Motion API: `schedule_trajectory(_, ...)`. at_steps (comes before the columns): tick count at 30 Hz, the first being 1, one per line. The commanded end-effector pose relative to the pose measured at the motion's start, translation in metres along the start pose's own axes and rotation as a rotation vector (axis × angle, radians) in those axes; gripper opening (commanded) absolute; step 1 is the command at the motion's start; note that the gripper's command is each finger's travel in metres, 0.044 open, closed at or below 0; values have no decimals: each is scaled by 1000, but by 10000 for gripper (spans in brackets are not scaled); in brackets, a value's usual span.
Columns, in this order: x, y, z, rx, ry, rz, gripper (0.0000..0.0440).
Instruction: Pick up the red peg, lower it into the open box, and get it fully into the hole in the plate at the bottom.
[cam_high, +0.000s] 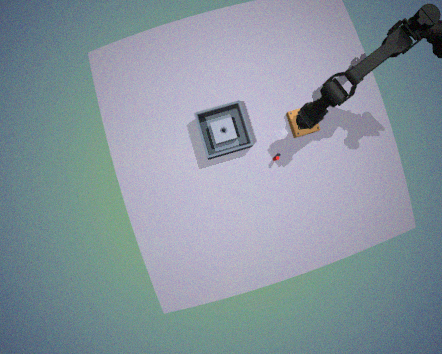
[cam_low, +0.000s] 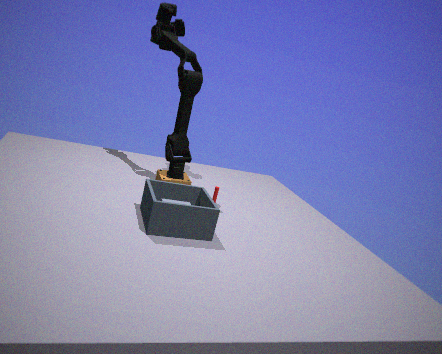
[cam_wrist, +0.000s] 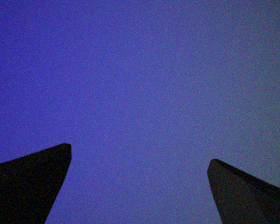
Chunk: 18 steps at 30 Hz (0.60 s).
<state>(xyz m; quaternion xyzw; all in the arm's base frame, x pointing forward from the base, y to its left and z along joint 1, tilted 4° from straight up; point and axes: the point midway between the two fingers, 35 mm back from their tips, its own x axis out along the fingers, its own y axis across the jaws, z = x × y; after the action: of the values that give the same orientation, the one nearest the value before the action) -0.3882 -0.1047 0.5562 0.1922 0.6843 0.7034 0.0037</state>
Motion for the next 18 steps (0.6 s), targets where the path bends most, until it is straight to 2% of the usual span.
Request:
schedule_trajectory(1, -2, -5, -5, -23, 15, -13, 414)
schedule_trajectory(4, -11, -20, -27, -91, 78, -57, 440)
schedule_trajectory(11, -50, -57, -89, -225, 259, -154, 440)
schedule_trajectory(18, -106, -89, -143, -368, 447, -222, 440)
